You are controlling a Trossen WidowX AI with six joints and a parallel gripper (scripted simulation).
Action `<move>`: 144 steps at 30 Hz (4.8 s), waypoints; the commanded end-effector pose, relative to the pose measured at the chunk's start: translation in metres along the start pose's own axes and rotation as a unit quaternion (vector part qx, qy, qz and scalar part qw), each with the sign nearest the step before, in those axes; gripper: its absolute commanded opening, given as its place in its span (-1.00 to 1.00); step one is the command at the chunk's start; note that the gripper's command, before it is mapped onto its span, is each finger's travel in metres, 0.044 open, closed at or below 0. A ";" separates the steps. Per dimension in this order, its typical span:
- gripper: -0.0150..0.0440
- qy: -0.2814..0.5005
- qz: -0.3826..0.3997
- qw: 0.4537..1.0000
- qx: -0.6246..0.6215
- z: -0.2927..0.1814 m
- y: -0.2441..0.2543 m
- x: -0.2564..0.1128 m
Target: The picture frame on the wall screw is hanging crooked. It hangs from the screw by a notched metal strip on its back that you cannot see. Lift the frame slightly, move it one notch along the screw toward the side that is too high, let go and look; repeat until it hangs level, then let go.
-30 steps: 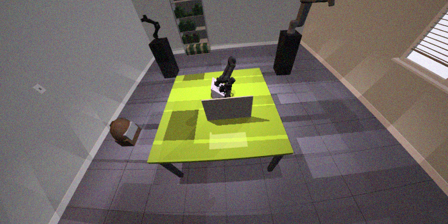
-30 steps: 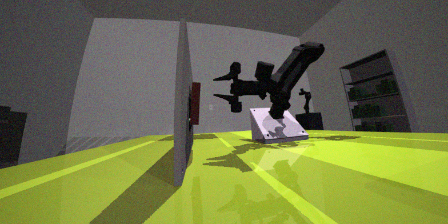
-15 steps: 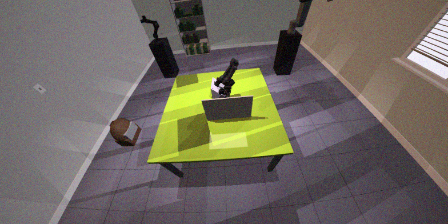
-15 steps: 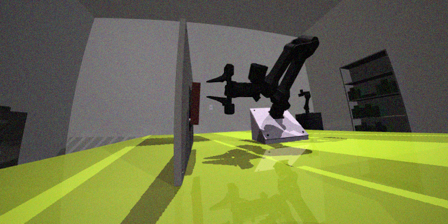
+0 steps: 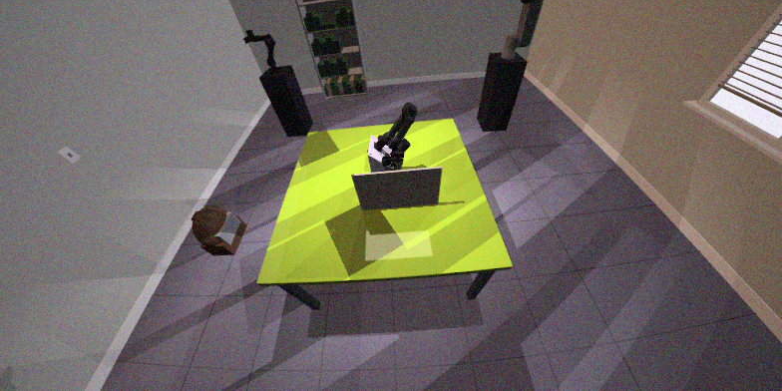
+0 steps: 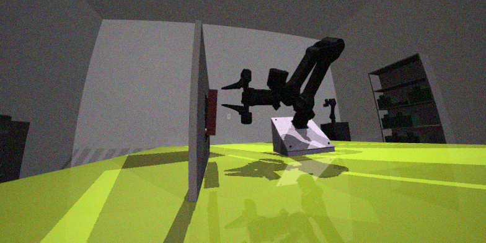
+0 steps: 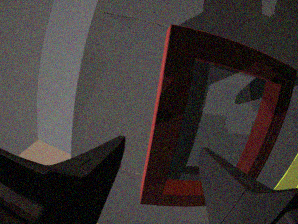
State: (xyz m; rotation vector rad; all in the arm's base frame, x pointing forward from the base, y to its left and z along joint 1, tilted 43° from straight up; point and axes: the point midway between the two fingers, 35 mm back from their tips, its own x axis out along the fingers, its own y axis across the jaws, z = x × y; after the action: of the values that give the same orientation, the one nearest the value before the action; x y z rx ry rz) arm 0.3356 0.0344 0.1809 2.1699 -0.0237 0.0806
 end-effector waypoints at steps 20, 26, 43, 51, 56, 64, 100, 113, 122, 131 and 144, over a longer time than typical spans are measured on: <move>0.39 0.002 -0.001 1.000 0.002 0.000 -0.001 0.032; 0.39 0.002 -0.001 1.000 0.002 0.000 -0.001 0.032; 0.39 0.002 -0.001 1.000 0.002 0.000 -0.001 0.032; 0.30 0.002 -0.001 1.000 0.002 -0.001 -0.001 0.032; -0.14 0.002 -0.001 1.000 0.002 -0.001 -0.001 0.032; -0.46 0.002 -0.001 1.000 0.002 -0.001 -0.001 0.032; -0.49 0.002 -0.001 1.000 0.002 0.000 0.004 0.032; -0.49 0.002 -0.001 1.000 0.002 0.000 0.006 0.032; -0.49 0.002 -0.001 1.000 0.002 0.000 0.007 0.032; -0.49 0.002 -0.001 1.000 0.002 0.000 0.008 0.032; -0.49 0.002 -0.001 1.000 0.002 0.000 0.007 0.032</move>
State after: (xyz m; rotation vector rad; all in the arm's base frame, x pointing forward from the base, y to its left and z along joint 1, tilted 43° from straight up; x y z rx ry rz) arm 0.3667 0.0321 0.1873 2.1690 -0.0097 0.0803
